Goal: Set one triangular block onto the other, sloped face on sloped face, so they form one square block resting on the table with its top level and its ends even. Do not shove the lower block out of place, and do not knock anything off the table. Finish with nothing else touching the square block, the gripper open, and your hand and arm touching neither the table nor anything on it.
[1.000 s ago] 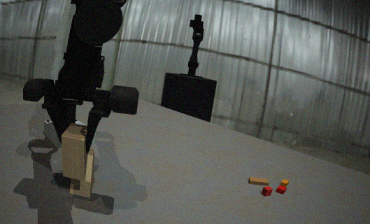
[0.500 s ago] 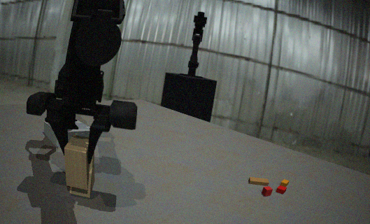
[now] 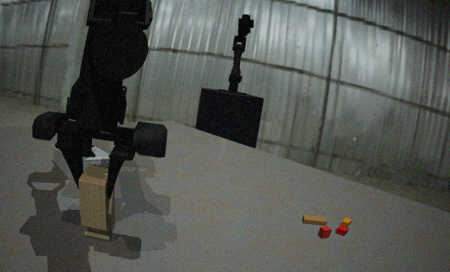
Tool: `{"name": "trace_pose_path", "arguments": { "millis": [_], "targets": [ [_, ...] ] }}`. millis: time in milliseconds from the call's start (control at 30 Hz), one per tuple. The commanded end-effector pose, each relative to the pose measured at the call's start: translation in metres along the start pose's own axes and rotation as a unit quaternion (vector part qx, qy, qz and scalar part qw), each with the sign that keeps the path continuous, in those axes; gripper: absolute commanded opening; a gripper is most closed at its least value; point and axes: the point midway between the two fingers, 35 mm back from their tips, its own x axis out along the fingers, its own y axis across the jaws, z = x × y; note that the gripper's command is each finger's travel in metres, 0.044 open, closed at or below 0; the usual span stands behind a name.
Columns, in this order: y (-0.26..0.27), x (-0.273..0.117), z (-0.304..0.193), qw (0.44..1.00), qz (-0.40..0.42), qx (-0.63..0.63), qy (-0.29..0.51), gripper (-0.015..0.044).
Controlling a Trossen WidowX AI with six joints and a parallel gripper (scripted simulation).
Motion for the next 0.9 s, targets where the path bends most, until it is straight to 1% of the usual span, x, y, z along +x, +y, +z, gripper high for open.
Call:
{"name": "trace_pose_path", "arguments": {
  "millis": [0,867],
  "targets": [
    [-0.001,0.000,0.000,1.000,-0.002,0.003,0.001,0.0000],
    [-0.001,0.012,0.006,1.000,-0.002,0.004,0.001,0.0000]
  ]
}}
